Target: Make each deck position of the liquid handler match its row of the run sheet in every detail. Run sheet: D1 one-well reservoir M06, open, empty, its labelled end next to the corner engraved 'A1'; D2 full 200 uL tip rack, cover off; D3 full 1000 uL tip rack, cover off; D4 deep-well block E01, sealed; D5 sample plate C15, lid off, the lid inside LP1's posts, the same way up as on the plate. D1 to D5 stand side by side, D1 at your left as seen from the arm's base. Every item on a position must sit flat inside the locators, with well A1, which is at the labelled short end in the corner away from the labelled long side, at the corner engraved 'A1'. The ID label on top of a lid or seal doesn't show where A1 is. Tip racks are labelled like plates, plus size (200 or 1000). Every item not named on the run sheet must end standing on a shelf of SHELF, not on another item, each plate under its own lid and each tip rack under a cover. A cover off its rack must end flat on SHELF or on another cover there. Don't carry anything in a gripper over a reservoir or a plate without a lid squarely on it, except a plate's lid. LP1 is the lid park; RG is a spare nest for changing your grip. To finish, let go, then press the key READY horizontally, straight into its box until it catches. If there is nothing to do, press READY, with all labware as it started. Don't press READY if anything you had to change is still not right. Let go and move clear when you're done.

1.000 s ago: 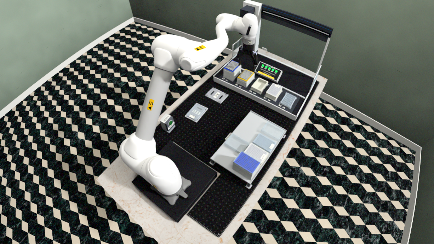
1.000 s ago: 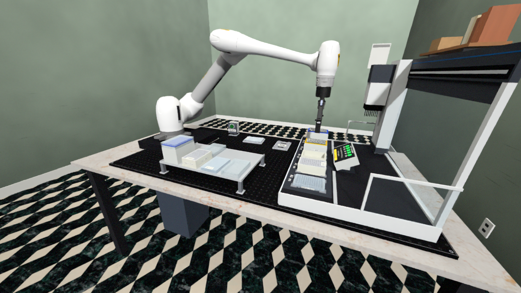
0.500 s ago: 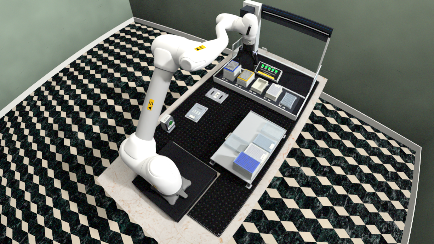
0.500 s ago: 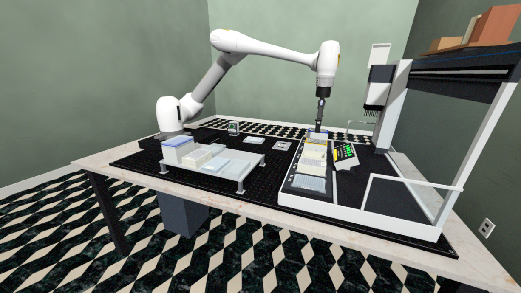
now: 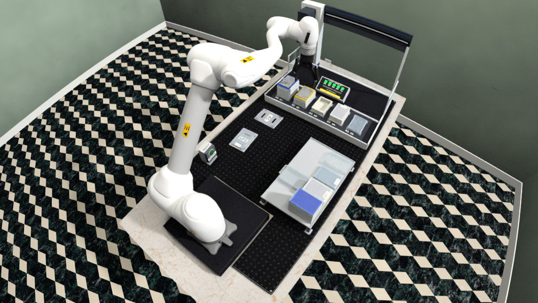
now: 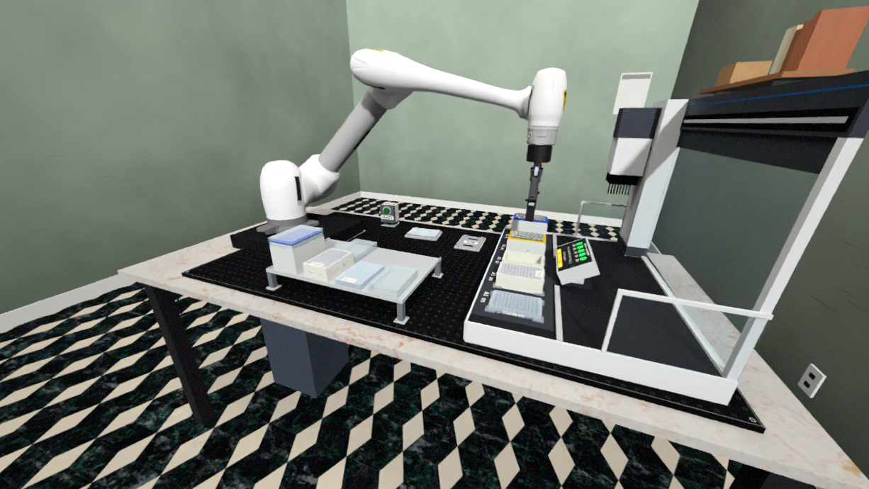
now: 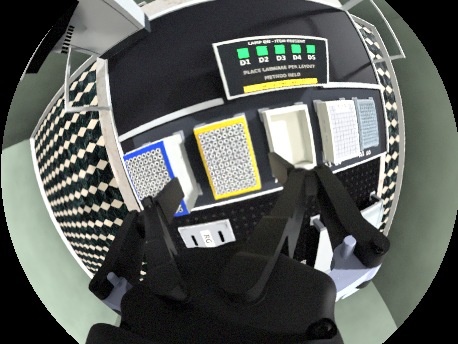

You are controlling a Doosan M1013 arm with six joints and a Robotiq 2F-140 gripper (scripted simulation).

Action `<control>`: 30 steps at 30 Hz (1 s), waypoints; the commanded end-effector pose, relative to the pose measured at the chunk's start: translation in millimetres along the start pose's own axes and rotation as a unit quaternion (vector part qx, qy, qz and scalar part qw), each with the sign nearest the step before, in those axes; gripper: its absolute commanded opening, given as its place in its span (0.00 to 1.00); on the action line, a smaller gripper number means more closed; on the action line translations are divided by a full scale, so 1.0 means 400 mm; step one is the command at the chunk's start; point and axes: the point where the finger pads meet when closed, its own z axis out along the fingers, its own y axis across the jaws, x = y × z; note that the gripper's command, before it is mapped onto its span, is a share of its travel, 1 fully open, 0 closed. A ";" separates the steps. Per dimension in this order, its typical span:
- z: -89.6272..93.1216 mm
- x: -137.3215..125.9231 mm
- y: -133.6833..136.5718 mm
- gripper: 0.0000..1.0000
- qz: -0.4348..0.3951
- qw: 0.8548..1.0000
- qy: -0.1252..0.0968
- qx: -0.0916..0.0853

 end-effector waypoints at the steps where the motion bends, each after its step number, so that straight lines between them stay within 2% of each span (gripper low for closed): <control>1: -0.004 0.001 -0.037 0.79 0.000 1.000 0.001 0.000; 5: -0.004 0.001 -0.087 0.79 0.000 1.000 0.001 0.000; 7: -0.004 0.001 -0.087 0.79 0.000 1.000 0.001 0.000; 22: -0.004 0.001 -0.274 0.79 0.000 1.000 0.001 0.000; 30: -0.004 0.001 -0.297 0.79 0.000 1.000 0.001 0.000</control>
